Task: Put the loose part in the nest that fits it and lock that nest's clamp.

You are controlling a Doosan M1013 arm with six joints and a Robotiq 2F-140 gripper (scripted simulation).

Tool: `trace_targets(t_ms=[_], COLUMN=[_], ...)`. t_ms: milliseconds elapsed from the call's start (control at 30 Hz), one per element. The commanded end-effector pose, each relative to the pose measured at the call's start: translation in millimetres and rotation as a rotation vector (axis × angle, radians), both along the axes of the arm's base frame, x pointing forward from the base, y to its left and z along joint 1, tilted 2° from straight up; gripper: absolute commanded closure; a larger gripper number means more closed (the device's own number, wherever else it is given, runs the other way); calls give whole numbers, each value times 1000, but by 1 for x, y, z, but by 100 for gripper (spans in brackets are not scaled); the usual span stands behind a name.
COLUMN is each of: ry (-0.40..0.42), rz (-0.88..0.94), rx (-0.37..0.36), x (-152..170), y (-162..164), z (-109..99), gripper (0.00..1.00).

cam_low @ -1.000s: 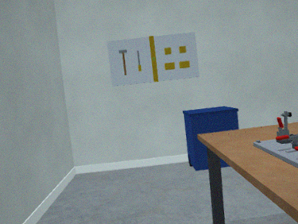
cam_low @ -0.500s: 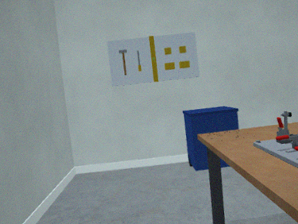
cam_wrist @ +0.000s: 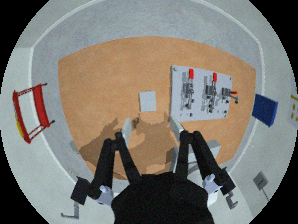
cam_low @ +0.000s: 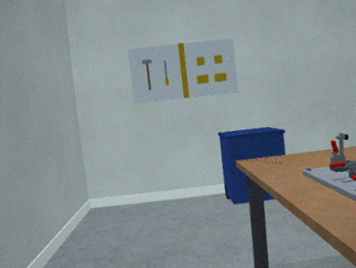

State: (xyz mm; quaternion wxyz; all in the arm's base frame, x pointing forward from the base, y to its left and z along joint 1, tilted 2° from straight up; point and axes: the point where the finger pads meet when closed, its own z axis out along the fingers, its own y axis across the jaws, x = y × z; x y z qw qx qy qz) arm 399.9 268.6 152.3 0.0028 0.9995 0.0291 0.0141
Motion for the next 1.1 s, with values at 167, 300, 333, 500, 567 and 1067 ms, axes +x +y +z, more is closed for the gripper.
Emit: trace_targets(t_ms=[167, 300, 333, 500, 567, 1067], ry=[0, 0, 0, 0, 0, 0], rz=[0, 0, 0, 0, 0, 0], rx=[0, 0, 0, 0, 0, 0], x=[0, 1, 1, 1, 1, 3], y=[0, 0, 0, 0, 0, 0], z=[-9, -21, -24, -36, -45, -104], gripper=[38, 38, 38, 38, 38, 38])
